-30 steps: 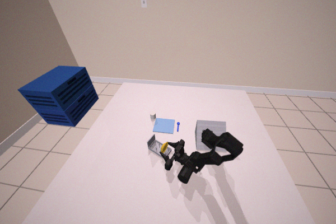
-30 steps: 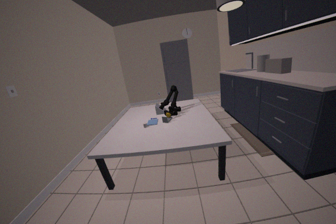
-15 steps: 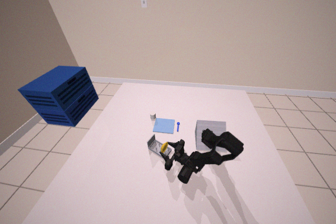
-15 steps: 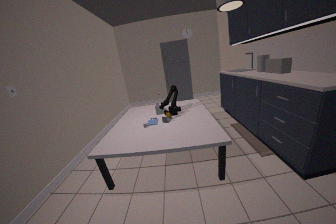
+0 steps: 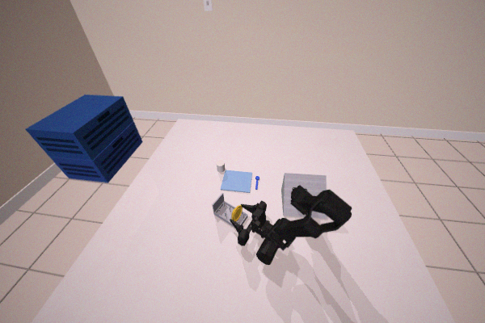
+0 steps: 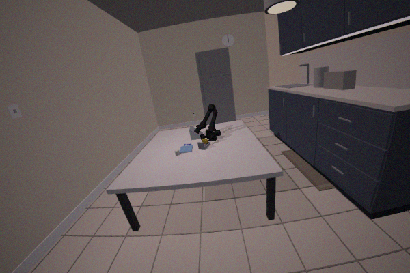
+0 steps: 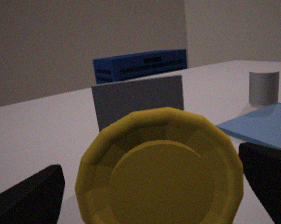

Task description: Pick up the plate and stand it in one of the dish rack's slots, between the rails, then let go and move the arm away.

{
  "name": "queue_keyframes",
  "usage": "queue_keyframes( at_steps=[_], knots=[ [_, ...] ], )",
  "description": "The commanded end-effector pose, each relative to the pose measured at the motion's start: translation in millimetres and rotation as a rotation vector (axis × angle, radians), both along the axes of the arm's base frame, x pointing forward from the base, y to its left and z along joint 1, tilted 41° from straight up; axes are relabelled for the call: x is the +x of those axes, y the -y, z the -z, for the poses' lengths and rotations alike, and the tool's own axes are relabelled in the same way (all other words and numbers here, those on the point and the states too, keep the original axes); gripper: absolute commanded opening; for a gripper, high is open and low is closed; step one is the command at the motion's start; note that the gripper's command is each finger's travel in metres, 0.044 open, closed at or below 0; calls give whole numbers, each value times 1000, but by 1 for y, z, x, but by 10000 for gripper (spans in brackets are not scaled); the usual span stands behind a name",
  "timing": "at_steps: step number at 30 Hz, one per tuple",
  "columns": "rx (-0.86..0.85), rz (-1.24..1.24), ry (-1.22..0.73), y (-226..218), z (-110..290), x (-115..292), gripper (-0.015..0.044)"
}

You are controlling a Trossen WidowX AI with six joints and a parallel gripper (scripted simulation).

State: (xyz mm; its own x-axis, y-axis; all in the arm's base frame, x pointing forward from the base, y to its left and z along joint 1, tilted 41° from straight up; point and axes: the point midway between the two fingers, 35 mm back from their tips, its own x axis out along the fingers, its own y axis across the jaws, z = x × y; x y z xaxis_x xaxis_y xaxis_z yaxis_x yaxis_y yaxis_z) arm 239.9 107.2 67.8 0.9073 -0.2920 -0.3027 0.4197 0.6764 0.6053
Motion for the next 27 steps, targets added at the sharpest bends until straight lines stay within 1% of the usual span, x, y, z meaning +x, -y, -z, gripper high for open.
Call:
queue_keyframes(
  at_steps=[1, 6, 16, 22, 27],
  knots=[
    [0, 0, -1, 1, -1, 0, 400],
    [3, 7, -18, 19, -27, 8, 400],
    [-23, 2, -1, 73, -89, 11, 400],
    [-41, -1, -17, 75, -89, 12, 400],
    [-147, -25, -142, 83, -82, 20, 400]
  ],
)
